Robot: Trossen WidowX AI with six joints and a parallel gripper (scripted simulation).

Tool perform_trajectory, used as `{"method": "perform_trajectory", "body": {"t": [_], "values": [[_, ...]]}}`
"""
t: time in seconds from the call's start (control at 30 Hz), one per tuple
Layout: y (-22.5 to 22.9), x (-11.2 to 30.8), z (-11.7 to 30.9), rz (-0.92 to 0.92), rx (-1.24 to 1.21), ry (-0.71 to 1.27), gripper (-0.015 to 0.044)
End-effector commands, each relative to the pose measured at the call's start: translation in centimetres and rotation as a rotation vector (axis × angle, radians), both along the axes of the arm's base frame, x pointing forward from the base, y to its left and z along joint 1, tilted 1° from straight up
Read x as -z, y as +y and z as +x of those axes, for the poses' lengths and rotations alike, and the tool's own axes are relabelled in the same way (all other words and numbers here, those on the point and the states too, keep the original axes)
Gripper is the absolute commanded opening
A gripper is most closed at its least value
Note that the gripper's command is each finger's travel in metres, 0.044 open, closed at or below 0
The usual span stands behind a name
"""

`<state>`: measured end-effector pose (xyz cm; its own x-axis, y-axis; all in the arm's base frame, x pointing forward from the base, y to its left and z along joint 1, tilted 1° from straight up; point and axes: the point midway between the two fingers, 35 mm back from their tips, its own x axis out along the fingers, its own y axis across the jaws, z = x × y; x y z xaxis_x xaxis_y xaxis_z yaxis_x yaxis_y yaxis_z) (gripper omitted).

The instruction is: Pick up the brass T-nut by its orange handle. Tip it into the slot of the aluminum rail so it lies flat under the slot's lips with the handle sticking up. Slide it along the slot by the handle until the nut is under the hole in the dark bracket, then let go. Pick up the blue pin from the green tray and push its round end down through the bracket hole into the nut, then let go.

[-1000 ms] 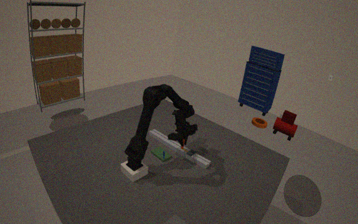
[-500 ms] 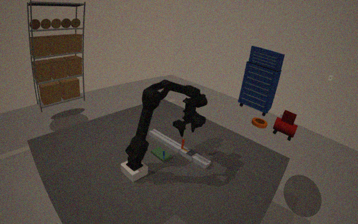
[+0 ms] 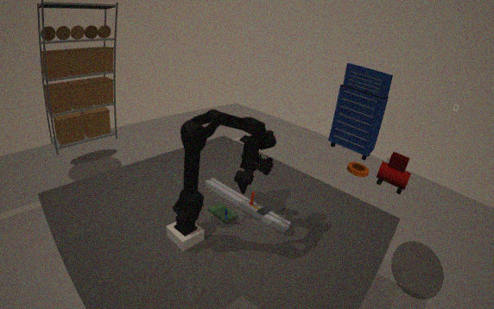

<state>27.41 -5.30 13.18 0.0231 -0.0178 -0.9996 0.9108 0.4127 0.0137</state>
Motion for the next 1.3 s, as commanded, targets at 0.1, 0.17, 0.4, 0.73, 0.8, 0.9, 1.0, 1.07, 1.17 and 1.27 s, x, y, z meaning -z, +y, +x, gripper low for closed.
{"method": "perform_trajectory", "body": {"t": [0.1, 0.17, 0.4, 0.73, 0.8, 0.9, 1.0, 1.07, 1.17, 1.27], "values": [[1.8, 1.1, -7.3, -0.008, -0.680, 0.018, 0.0440], [1.9, 1.3, -8.0, -0.008, -0.741, 0.021, 0.0440], [2.0, 1.3, -8.1, -0.008, -0.741, 0.021, 0.0440], [2.2, 6.4, -8.1, -0.007, -0.741, 0.021, 0.0440], [2.2, 7.2, -8.2, -0.007, -0.741, 0.021, 0.0440], [2.1, 7.4, -8.2, -0.007, -0.741, 0.021, 0.0440], [2.1, 7.7, -8.2, -0.007, -0.741, 0.021, 0.0440], [2.1, 8.1, -8.2, -0.007, -0.741, 0.021, 0.0440], [2.1, 8.5, -8.1, -0.007, -0.741, 0.021, 0.0440], [2.1, 9.0, -8.1, -0.007, -0.741, 0.021, 0.0440]]}}
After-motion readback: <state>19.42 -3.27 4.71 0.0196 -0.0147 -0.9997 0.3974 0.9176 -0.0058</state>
